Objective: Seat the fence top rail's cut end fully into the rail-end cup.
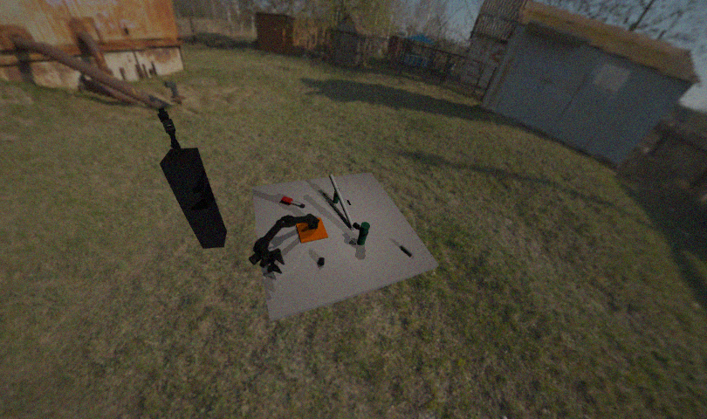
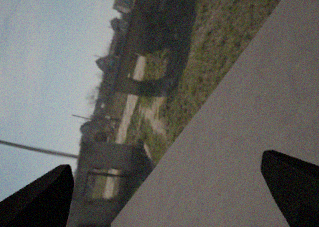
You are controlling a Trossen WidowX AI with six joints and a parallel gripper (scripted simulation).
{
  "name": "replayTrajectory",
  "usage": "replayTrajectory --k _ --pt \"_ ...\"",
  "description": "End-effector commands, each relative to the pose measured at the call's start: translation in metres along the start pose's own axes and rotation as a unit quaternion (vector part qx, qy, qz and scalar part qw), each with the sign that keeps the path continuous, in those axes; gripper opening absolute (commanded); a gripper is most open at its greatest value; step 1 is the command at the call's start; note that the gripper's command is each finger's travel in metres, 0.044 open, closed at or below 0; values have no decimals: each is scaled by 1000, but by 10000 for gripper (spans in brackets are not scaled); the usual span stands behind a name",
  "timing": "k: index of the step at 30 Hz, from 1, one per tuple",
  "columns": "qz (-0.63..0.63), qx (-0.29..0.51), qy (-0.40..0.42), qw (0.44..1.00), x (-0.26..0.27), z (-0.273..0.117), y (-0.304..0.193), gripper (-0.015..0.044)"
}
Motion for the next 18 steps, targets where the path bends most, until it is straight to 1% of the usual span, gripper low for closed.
replayTrajectory --k 1,2,5,12,18 --pt "0 1 0 1000 0 1 0 426" --pt "-1 5 -1 1000 2 4 -1 440" --pt "-4 32 -8 999 10 26 -7 440" --pt "-26 135 -36 990 45 104 -41 440" --pt "-52 217 -59 973 78 162 -82 440"
Point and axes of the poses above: the point midway between the two fingers, 35 mm back from their tips, its own z axis out along the fingers, its own x axis across the jaws, y = z × x, the point moved 4 cm from there along -z, back along the fingers, and after that the axes turned 3 degrees about z, right-handed, at the moved point
